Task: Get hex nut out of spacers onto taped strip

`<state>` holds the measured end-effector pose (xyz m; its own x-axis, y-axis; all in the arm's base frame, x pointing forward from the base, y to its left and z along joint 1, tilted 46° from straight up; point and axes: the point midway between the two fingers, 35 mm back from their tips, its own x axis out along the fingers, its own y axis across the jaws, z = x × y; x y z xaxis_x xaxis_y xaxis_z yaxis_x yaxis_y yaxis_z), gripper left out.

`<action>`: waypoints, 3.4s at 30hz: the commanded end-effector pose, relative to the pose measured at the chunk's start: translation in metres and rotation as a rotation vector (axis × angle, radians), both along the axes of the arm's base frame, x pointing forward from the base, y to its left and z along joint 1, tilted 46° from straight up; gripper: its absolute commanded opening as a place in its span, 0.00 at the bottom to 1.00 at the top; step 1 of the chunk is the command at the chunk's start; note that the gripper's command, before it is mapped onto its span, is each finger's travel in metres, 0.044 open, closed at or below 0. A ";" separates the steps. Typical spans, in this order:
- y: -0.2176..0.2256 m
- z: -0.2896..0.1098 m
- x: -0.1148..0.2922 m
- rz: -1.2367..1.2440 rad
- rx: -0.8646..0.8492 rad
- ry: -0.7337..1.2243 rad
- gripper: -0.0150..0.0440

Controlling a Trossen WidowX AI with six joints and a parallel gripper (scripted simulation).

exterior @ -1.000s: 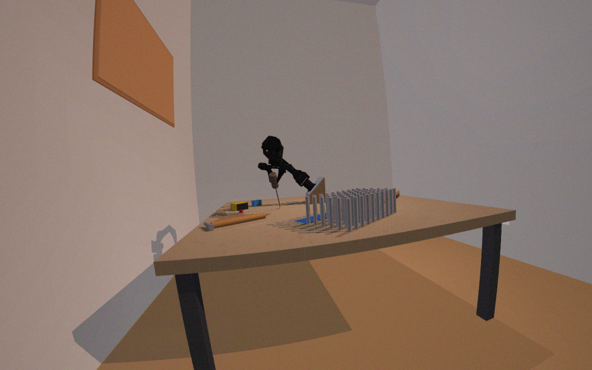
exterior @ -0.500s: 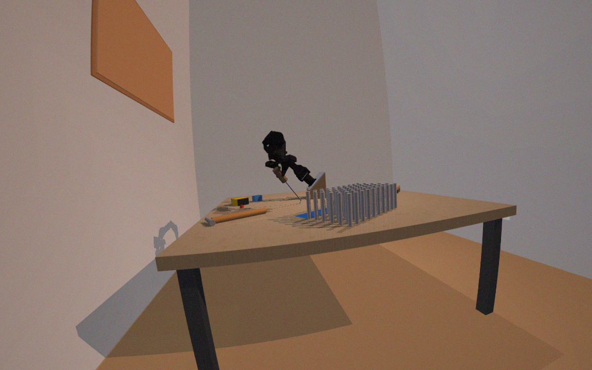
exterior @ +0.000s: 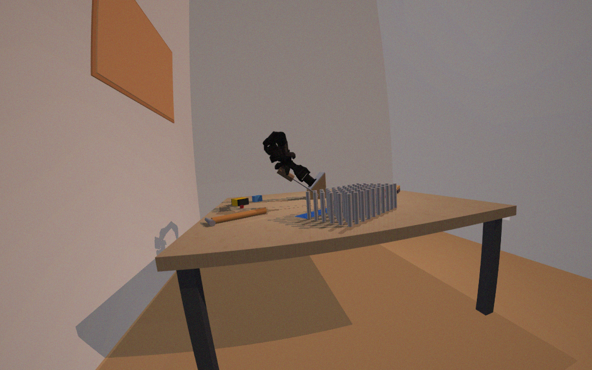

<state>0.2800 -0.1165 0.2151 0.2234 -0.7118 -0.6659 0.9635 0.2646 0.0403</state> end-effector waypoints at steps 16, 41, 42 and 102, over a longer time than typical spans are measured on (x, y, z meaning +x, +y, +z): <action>0.031 -0.021 0.006 -0.364 0.306 -0.475 0.25; 0.063 -0.041 0.009 -0.821 0.652 -0.865 0.25; 0.063 -0.041 0.009 -0.821 0.652 -0.865 0.25; -0.046 -0.154 0.002 -0.817 0.647 -0.864 0.25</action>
